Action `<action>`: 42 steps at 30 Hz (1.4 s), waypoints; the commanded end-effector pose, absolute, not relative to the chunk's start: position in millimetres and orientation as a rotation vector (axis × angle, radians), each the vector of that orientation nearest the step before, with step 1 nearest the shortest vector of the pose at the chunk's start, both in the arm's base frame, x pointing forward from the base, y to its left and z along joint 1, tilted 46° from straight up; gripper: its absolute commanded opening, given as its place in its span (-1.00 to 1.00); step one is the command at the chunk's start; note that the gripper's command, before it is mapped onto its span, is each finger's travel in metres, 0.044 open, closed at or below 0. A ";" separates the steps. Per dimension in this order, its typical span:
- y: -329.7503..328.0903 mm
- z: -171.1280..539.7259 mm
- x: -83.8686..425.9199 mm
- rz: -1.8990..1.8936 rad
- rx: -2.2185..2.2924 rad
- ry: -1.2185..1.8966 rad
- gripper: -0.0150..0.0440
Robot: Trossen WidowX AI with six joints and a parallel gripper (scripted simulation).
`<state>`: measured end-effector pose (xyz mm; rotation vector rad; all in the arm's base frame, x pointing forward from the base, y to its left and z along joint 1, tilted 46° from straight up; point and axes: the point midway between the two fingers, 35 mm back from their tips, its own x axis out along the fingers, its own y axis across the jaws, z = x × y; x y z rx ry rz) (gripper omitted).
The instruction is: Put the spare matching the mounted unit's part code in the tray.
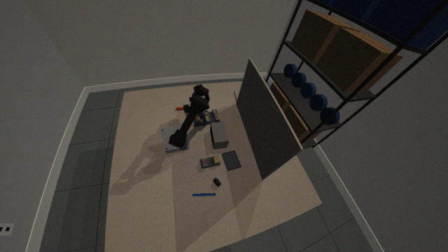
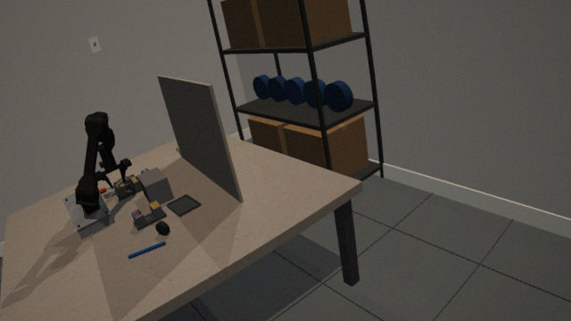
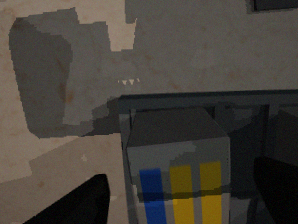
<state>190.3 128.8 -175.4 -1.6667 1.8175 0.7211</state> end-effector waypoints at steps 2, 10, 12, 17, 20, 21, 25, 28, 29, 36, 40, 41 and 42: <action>121.2 -180.6 189.6 0.722 -1.677 1.817 0.53; 112.0 -188.1 188.2 0.721 -1.677 1.818 0.53; 111.8 -188.3 188.2 0.721 -1.678 1.818 0.53; 113.0 -187.9 187.6 0.719 -1.668 1.822 0.35; 113.0 -187.9 187.6 0.719 -1.668 1.822 0.08; 113.0 -187.9 187.6 0.719 -1.668 1.822 -0.01; 113.0 -187.9 187.6 0.719 -1.668 1.822 -0.10; 113.0 -187.9 187.6 0.719 -1.668 1.822 -0.30; 113.0 -187.9 187.6 0.719 -1.668 1.822 -0.39; 113.0 -187.9 187.6 0.719 -1.668 1.822 -0.49; 117.3 -184.2 188.6 0.720 -1.669 1.821 -0.49; 122.7 -179.5 189.7 0.721 -1.669 1.820 -0.49; 129.0 -173.7 190.8 0.721 -1.670 1.820 -0.49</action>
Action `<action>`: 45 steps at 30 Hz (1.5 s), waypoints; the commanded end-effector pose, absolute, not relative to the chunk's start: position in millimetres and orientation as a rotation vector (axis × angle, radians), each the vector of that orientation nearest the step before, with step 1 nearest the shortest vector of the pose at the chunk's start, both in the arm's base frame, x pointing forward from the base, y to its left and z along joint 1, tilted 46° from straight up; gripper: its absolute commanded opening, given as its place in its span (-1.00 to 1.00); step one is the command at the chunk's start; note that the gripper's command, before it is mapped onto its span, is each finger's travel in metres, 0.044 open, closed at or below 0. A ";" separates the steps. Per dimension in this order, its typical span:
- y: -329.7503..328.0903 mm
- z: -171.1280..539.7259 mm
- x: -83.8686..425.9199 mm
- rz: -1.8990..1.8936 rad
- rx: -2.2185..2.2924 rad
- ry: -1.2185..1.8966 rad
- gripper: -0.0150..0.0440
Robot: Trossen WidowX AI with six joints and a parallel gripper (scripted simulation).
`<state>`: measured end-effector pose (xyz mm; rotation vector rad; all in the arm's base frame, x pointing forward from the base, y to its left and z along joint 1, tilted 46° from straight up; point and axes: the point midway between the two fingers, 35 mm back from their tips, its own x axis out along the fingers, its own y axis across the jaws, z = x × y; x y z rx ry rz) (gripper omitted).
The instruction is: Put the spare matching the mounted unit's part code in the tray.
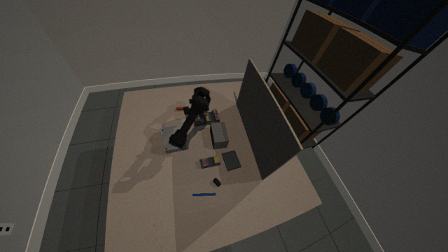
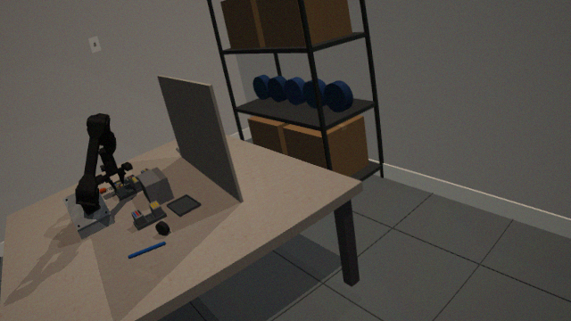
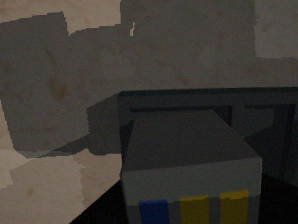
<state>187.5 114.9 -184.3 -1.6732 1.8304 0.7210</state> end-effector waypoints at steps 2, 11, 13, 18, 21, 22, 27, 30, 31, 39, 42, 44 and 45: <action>141.7 -161.5 192.4 0.723 -1.671 1.819 -0.49; 168.8 -131.2 192.9 0.725 -1.675 1.817 -0.49; 168.9 -132.9 194.8 0.729 -1.683 1.802 -0.49; 186.9 -118.4 194.6 0.730 -1.679 1.806 -0.49; 199.2 -107.5 193.5 0.730 -1.677 1.809 -0.49; 203.2 -103.7 193.0 0.730 -1.677 1.810 -0.49; 221.6 -84.5 189.4 0.730 -1.674 1.816 -0.49; 223.9 -81.9 188.8 0.729 -1.674 1.817 -0.49; 223.9 -81.9 188.8 0.729 -1.674 1.817 -0.49; 213.2 -60.3 217.4 0.760 -1.636 1.803 -0.49; 204.5 -46.6 234.2 0.774 -1.621 1.791 -0.49; 197.5 -36.6 245.8 0.783 -1.621 1.781 -0.49; 193.8 -31.5 251.4 0.786 -1.622 1.776 -0.49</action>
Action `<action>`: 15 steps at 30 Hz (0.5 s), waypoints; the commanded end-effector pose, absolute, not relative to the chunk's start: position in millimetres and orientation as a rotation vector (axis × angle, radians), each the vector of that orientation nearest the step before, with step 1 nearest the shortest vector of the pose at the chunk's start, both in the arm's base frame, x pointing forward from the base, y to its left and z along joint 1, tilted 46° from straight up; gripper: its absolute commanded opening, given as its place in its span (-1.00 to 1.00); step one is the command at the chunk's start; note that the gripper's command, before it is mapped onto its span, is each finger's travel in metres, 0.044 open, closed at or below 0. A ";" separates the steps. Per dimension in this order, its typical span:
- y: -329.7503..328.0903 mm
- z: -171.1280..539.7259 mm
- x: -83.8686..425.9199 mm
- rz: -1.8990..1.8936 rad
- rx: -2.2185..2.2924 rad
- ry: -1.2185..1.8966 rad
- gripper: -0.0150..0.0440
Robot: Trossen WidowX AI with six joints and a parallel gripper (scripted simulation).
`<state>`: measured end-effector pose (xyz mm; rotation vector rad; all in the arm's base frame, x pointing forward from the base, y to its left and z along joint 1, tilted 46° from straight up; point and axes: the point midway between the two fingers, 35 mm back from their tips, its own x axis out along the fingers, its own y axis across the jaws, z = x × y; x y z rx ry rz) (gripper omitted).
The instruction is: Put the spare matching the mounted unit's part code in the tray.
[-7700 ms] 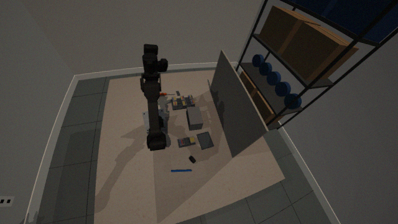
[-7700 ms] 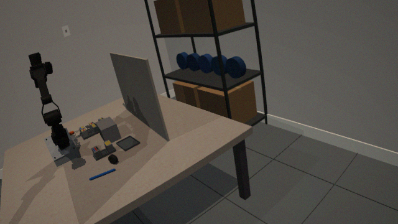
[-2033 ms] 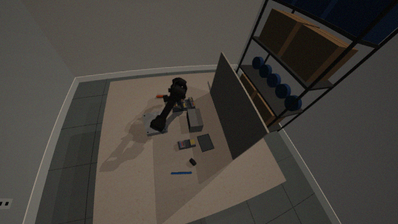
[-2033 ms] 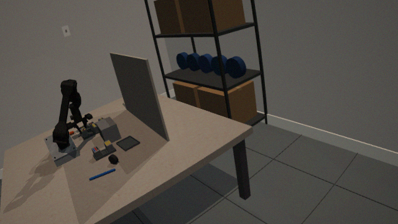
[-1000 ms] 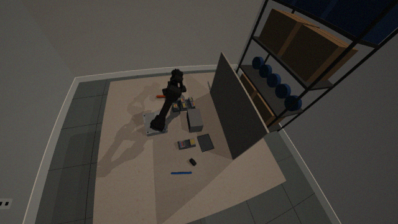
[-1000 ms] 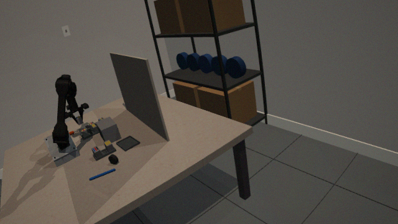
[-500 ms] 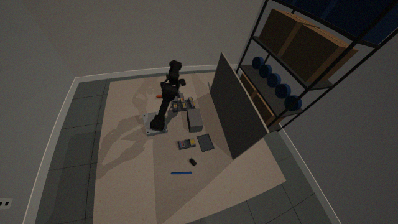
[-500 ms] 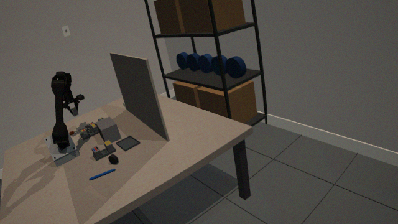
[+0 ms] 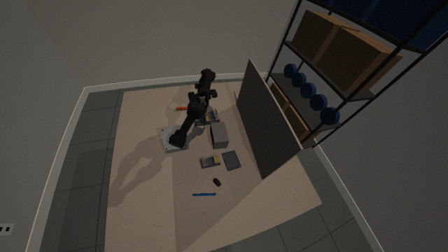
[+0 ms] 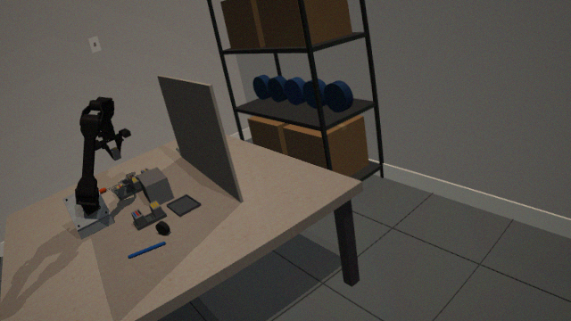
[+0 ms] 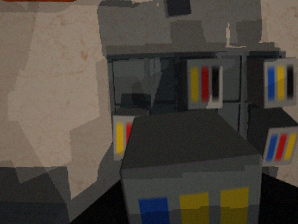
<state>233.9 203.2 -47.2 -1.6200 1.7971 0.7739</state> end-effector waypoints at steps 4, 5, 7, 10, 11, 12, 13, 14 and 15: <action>176.9 -10.8 272.6 0.797 -1.625 1.758 -0.49; 172.3 -5.6 277.6 0.799 -1.626 1.754 -0.49; 162.5 5.0 287.1 0.802 -1.629 1.747 -0.49; 146.6 21.1 300.3 0.803 -1.634 1.737 -0.49; 141.0 26.6 304.3 0.803 -1.636 1.734 -0.49; 135.3 32.0 308.2 0.803 -1.638 1.731 -0.49; 129.5 37.5 311.9 0.802 -1.640 1.729 -0.49; 123.5 43.0 315.4 0.801 -1.643 1.727 -0.49; 117.4 48.5 318.8 0.800 -1.645 1.725 -0.49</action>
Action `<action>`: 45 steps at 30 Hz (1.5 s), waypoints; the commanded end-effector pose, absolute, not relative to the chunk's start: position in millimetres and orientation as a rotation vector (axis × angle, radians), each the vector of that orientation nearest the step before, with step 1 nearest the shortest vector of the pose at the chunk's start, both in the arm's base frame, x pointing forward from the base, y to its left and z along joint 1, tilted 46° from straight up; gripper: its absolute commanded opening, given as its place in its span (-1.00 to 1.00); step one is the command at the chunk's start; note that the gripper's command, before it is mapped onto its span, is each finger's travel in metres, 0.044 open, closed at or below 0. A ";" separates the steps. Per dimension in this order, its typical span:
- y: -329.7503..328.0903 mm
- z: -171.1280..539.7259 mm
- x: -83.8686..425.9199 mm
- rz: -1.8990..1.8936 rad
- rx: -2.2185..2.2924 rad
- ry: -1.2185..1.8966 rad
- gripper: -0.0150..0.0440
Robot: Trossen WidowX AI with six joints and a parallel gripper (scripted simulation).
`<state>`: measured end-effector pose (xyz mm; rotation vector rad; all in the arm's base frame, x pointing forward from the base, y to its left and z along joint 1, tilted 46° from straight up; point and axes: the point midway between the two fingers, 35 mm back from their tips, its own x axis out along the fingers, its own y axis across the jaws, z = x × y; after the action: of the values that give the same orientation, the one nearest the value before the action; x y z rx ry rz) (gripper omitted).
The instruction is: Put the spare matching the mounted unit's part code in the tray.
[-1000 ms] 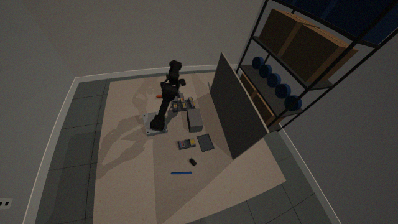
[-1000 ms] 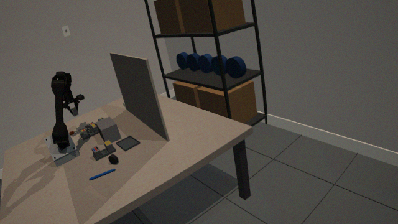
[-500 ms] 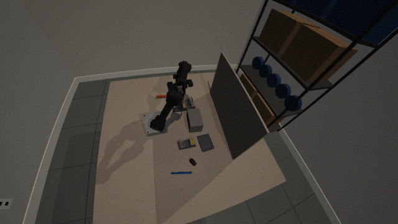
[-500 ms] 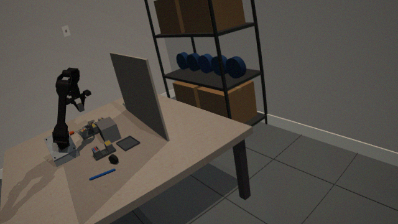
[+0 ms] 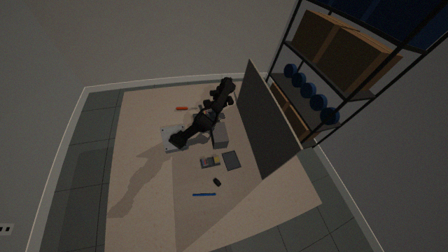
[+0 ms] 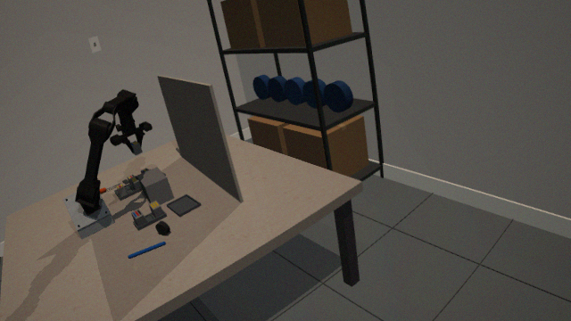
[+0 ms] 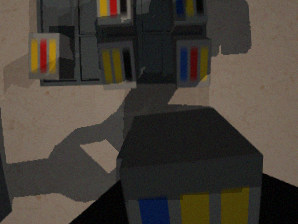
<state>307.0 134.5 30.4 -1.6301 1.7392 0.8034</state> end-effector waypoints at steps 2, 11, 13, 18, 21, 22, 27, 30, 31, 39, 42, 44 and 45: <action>104.8 59.6 324.9 0.797 -1.650 1.723 -0.49; 44.0 110.2 342.1 0.772 -1.677 1.726 -0.49; 29.8 121.6 343.5 0.764 -1.683 1.730 -0.49; -6.1 150.0 343.0 0.742 -1.699 1.748 -0.49; -27.6 167.0 339.8 0.728 -1.708 1.763 -0.49; -34.8 172.7 338.3 0.724 -1.711 1.769 -0.49; -69.7 200.9 327.3 0.699 -1.724 1.804 -0.49; -88.6 216.6 318.5 0.685 -1.730 1.828 -0.49; -91.8 219.3 316.8 0.682 -1.731 1.833 -0.49; -94.3 218.9 317.0 0.682 -1.731 1.833 -0.49; -96.1 217.0 317.5 0.683 -1.730 1.833 -0.49; -97.3 215.7 317.8 0.683 -1.729 1.833 -0.49; -97.9 215.1 317.9 0.684 -1.728 1.832 -0.49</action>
<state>317.5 -95.8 216.5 -1.7209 1.8304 0.6808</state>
